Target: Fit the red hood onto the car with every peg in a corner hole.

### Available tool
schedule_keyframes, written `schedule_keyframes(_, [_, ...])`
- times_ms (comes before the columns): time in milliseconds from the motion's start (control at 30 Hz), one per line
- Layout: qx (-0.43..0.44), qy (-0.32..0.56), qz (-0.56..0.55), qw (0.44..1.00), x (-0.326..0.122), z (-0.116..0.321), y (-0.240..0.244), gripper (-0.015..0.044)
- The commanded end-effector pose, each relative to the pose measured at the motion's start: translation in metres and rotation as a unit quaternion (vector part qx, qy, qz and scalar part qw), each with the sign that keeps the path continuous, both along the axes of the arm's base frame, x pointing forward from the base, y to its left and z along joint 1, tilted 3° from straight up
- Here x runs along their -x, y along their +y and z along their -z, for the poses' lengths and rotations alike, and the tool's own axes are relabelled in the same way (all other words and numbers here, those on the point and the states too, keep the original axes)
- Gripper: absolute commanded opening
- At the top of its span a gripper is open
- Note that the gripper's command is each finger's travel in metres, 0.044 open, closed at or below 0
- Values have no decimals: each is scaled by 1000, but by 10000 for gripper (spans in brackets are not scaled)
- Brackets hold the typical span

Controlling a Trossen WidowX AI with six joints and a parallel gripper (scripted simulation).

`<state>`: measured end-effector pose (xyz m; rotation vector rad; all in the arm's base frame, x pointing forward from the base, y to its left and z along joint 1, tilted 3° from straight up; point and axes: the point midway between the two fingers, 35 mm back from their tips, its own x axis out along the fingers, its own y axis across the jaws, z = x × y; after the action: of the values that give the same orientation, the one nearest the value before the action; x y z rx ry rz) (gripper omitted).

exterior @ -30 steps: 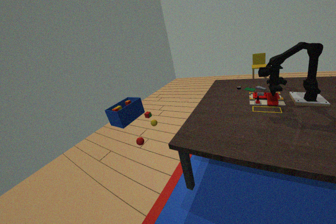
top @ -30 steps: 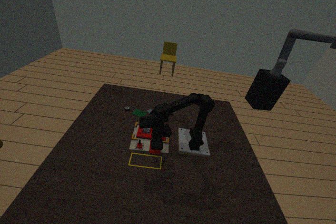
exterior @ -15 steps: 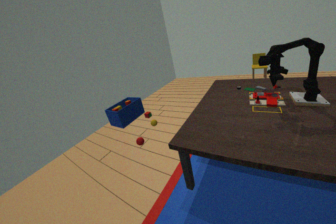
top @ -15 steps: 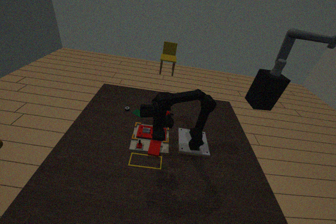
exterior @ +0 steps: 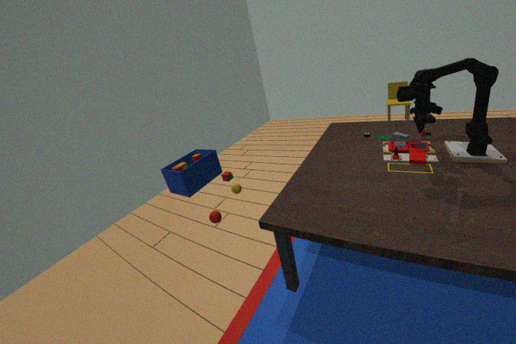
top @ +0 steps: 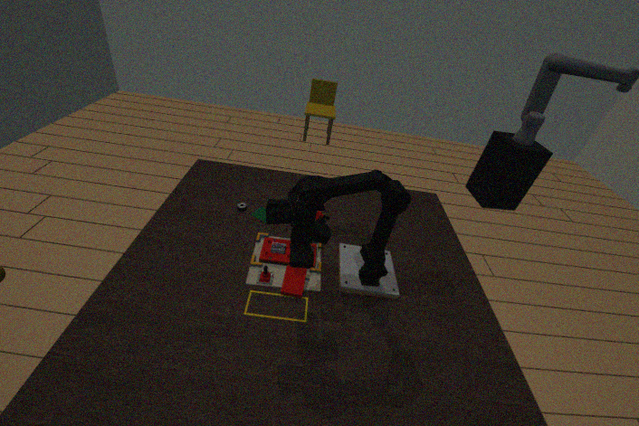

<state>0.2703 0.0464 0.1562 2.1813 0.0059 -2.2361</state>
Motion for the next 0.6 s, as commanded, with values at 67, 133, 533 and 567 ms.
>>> schedule_keyframes(67, [0,-1,6,1000,0,1,0,26])
schedule_keyframes(133, [1,-1,53,999,-1,4,-1,79])
schedule_keyframes(533, [14,-6,471,882,-2,37,-13,394])
schedule_keyframes(567, [14,-6,503,864,-2,40,-14,420])
